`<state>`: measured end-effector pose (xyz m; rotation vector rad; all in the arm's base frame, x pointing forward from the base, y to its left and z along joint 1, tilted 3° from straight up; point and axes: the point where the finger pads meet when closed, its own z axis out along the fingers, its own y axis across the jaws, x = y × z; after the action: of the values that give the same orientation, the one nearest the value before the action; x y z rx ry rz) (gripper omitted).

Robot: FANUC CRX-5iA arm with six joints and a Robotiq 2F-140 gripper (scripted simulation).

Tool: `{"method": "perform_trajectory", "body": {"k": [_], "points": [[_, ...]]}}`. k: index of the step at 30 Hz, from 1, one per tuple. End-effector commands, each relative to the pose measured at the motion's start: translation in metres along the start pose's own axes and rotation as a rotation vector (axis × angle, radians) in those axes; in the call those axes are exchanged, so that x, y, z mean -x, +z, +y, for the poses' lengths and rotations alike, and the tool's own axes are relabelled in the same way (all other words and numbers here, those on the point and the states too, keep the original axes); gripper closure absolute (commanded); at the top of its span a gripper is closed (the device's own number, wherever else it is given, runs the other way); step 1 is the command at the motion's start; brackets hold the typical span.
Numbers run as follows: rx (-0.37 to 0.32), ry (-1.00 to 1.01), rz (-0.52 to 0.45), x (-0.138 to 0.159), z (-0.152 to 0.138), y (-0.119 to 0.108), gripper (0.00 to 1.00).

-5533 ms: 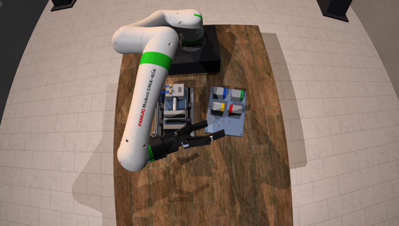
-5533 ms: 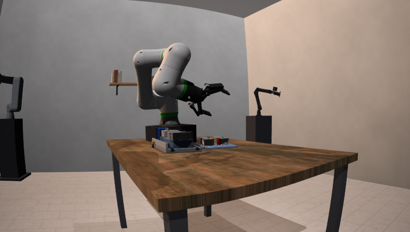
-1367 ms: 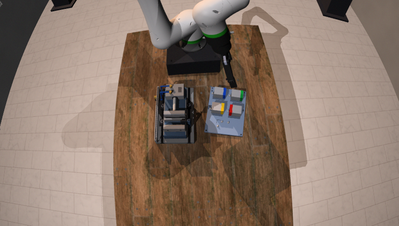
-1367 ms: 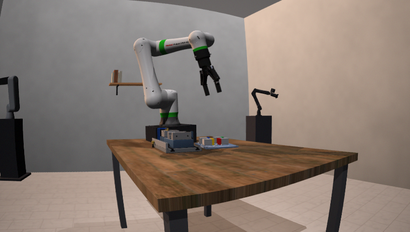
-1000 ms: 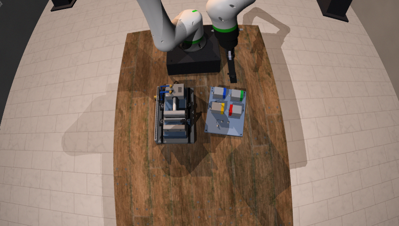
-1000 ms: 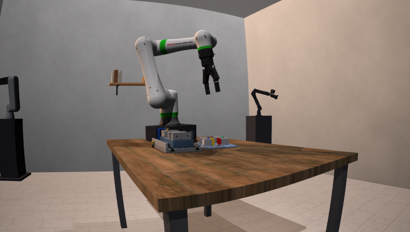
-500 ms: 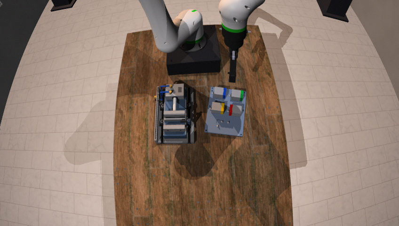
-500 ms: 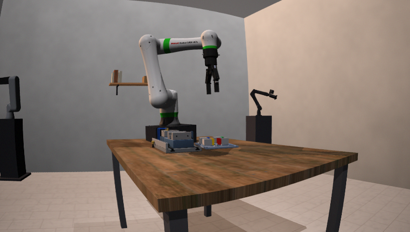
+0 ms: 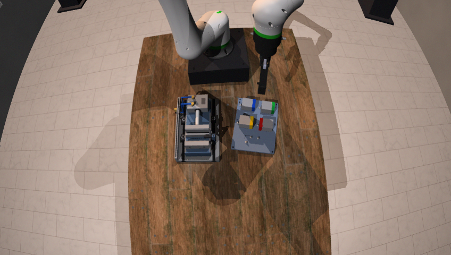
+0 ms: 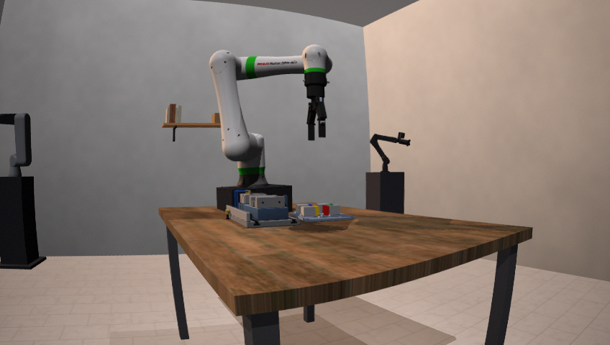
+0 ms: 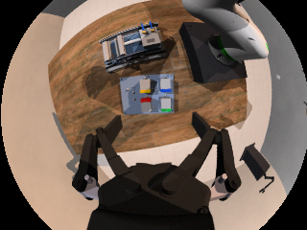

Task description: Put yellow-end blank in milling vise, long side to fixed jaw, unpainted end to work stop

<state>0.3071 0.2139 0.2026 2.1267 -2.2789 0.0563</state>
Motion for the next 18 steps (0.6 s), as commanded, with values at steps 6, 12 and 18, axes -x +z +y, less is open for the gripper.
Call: {"method": "perform_trajectory", "body": {"k": [6,12,18], "points": [[-0.001,0.001,0.001,-0.0004,-0.0029,0.0000,0.00],[-0.001,0.001,0.001,-0.0006,-0.0037,0.0003,0.00],[-0.001,0.001,0.001,-0.0008,-0.0049,0.0006,0.00]]}}
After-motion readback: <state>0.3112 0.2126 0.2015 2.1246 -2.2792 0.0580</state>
